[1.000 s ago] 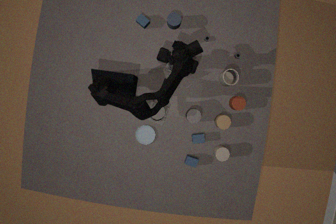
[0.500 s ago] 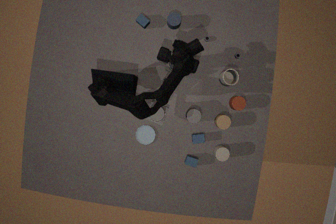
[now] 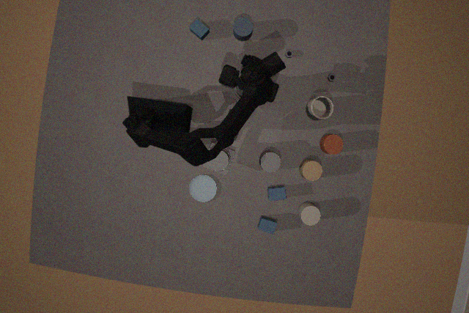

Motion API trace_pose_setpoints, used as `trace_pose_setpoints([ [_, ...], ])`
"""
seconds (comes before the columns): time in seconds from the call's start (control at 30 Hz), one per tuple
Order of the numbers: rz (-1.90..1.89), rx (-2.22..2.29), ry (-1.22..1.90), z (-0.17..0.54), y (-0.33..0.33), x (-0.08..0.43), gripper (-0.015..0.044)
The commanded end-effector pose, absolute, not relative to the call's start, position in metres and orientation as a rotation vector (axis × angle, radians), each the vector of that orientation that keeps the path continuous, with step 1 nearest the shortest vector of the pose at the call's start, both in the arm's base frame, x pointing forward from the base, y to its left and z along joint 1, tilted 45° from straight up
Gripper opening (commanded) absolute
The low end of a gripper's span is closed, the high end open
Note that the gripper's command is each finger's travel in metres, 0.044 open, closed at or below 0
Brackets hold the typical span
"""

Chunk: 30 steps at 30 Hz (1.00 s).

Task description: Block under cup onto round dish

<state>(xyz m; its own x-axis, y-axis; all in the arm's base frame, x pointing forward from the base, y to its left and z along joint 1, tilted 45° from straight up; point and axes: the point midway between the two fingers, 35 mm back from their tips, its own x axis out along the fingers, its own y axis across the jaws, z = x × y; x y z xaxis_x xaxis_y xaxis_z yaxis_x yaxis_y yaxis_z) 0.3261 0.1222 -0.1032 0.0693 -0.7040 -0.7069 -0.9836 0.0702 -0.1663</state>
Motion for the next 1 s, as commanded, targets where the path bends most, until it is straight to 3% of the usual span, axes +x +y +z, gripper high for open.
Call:
trace_pose_setpoints([
  [0.0, 0.541, -1.684, 1.674, -0.099, 0.132, 0.329, 0.0000],
  [0.97, 0.543, -1.683, 1.673, -0.073, 0.158, 0.326, 0.0000],
])
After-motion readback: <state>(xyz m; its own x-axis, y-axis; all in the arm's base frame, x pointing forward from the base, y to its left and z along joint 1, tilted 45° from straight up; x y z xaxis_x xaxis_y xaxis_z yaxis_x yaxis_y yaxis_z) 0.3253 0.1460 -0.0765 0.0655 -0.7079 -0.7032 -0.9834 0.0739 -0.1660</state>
